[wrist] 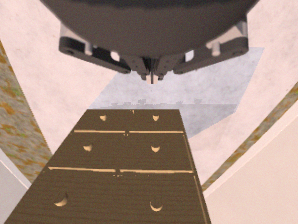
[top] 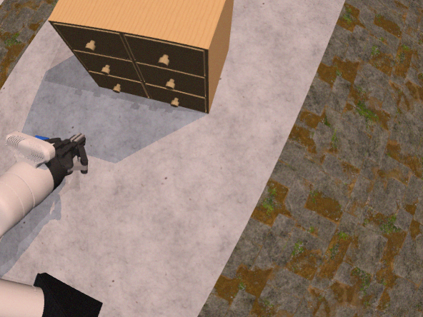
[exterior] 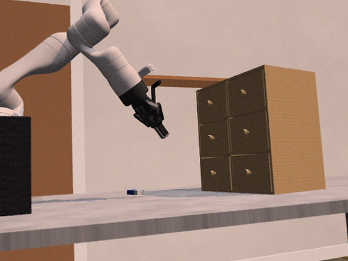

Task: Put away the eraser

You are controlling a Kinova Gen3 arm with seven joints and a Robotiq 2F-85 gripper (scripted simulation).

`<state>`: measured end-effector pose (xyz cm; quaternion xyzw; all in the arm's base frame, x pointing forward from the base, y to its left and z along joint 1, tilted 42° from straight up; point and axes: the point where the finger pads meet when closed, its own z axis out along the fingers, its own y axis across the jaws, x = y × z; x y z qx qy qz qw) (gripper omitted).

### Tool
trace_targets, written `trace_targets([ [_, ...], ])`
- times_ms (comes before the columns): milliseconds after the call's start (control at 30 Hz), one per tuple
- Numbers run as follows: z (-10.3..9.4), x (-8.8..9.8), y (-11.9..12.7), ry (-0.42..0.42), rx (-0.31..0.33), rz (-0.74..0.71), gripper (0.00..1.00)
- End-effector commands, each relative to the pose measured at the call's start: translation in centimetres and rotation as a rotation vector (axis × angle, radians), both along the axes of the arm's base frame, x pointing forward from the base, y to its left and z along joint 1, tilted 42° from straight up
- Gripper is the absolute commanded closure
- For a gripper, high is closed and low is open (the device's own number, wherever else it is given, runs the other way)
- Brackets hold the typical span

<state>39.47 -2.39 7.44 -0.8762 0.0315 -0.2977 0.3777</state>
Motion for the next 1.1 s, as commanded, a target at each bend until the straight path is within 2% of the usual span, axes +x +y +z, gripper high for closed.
trace_targets([
  [0, 1.1, 0.2, -0.5, 0.034, -0.022, 0.055, 1.0],
  [233, 2.1, -0.8, -1.8, 0.146, -0.053, 0.159, 1.0],
  [300, 2.1, -0.8, -1.8, 0.146, -0.053, 0.159, 1.0],
  [800, 4.3, -3.0, -4.6, 0.387, -0.116, 0.385, 1.0],
  [1067, 4.8, -3.6, -5.2, 0.444, -0.131, 0.438, 1.0],
])
